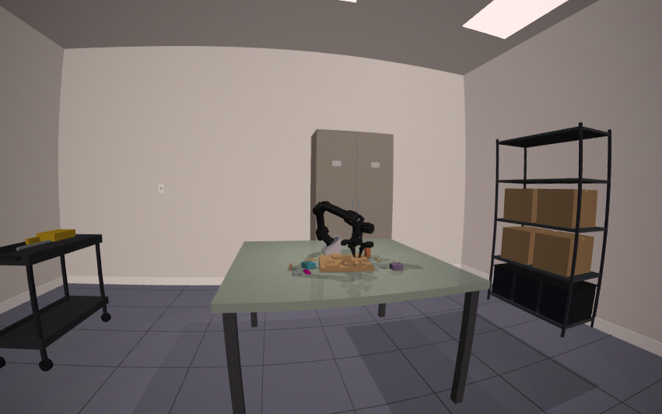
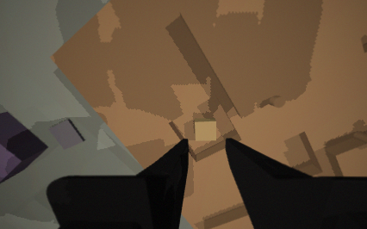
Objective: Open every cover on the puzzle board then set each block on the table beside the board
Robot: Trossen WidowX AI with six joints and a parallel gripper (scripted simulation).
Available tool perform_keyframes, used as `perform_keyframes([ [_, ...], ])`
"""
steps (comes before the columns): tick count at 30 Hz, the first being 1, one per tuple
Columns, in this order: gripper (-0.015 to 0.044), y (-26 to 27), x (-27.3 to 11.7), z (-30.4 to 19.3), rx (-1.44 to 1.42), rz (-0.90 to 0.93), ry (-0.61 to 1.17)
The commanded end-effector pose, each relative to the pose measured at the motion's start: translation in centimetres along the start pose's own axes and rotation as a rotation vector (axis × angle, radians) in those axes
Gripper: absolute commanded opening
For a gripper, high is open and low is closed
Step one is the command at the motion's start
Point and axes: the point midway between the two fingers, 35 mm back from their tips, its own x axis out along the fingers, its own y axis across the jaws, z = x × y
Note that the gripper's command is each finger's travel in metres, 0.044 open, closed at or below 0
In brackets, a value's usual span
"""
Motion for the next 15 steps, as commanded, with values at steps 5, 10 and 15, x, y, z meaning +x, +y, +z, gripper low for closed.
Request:
perform_keyframes([
  [5,0.0144,0.0,0.8,0.0,-0.005,-0.004,-0.002],
  [10,0.0144,0.0,1.3,0.0,-0.005,-0.004,-0.002],
  [15,0.0144,-0.1,1.8,0.0,-0.005,-0.004,-0.003],
])
